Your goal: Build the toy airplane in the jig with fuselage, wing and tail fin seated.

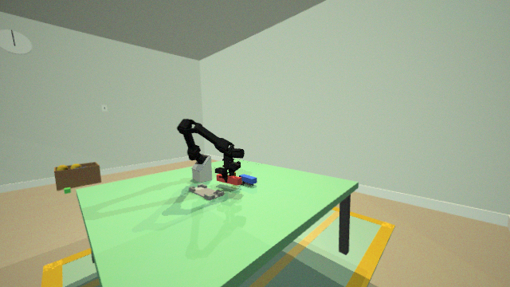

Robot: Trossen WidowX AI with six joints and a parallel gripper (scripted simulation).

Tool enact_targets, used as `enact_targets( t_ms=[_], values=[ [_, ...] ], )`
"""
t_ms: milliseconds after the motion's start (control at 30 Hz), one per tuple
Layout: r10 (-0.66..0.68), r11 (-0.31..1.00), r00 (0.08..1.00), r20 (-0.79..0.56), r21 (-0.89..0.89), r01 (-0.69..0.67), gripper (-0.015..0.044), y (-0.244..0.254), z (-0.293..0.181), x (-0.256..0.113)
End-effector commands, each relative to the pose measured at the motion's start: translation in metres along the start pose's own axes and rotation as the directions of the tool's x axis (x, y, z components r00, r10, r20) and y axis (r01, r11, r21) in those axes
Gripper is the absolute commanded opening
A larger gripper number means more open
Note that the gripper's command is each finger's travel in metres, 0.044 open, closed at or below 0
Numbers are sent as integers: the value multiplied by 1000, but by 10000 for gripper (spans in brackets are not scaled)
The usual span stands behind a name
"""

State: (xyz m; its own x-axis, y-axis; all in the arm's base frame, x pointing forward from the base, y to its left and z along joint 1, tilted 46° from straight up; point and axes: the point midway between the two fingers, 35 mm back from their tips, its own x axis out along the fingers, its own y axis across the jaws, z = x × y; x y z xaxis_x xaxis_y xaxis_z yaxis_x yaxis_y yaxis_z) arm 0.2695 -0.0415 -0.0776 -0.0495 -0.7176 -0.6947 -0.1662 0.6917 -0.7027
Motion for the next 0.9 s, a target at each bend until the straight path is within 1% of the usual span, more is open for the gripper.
enact_targets(
  t_ms=[0, 867],
  values=[
    [8, 1000, 1000, 12, 10, -9, 0, 1, 4, -13],
    [6, 1000, 1000, 8, 11, -6, 0, 0, -2, -95]
  ],
)
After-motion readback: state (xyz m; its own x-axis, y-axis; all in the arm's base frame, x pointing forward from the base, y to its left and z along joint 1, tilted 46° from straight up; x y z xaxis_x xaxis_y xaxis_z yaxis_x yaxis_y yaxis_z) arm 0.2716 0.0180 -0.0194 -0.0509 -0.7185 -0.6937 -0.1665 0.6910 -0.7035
